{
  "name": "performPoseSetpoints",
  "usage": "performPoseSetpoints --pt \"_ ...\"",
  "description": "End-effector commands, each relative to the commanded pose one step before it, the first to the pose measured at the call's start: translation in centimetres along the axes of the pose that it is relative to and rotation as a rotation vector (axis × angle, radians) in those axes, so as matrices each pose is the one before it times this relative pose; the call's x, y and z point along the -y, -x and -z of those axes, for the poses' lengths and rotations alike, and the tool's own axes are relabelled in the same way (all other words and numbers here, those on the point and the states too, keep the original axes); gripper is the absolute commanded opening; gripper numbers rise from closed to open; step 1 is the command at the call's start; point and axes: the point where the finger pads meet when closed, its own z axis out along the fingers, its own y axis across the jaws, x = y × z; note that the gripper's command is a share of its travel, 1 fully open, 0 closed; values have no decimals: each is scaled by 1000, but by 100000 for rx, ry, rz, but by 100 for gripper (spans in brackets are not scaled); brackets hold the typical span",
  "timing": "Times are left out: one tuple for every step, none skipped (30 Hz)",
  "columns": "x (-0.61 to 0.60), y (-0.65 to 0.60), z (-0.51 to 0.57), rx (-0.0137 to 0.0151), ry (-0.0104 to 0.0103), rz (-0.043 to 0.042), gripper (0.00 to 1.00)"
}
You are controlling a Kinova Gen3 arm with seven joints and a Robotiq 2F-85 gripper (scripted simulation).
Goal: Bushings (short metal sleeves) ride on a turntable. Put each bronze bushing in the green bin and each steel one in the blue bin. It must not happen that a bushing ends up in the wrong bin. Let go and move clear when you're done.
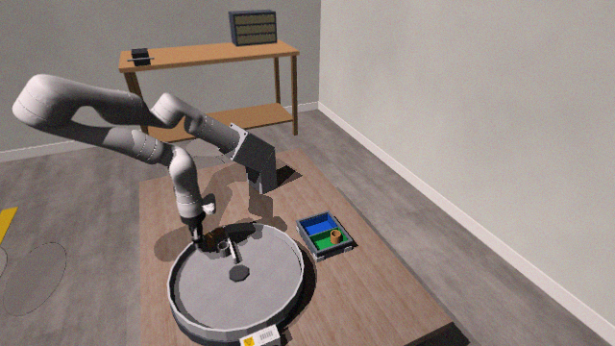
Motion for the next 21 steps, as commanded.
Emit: performPoseSetpoints --pt "-74 -51 155 -152 239 20 0" --pt "0 0 60 -1 0 0 0" --pt "0 0 60 -1 0 0 0" --pt "0 0 60 -1 0 0 0" --pt "0 0 60 -1 0 0 0" --pt "0 0 0 0 0 0 0" --pt "0 0 0 0 0 0 0" --pt "0 0 0 0 0 0 0" --pt "0 0 0 0 0 0 0" --pt "0 0 0 0 0 0 0" --pt "0 0 0 0 0 0 0" --pt "0 0 0 0 0 0 0" --pt "5 7 47 28 -24 0 0" --pt "-1 -1 61 -3 3 0 0" --pt "-1 -1 61 -3 3 0 0" --pt "-1 -1 61 -3 3 0 0" --pt "-1 -1 61 -3 3 0 0" --pt "0 0 0 0 0 0 0" --pt "0 0 0 0 0 0 0" --pt "0 0 0 0 0 0 0" --pt "-1 -1 61 -3 3 0 0"
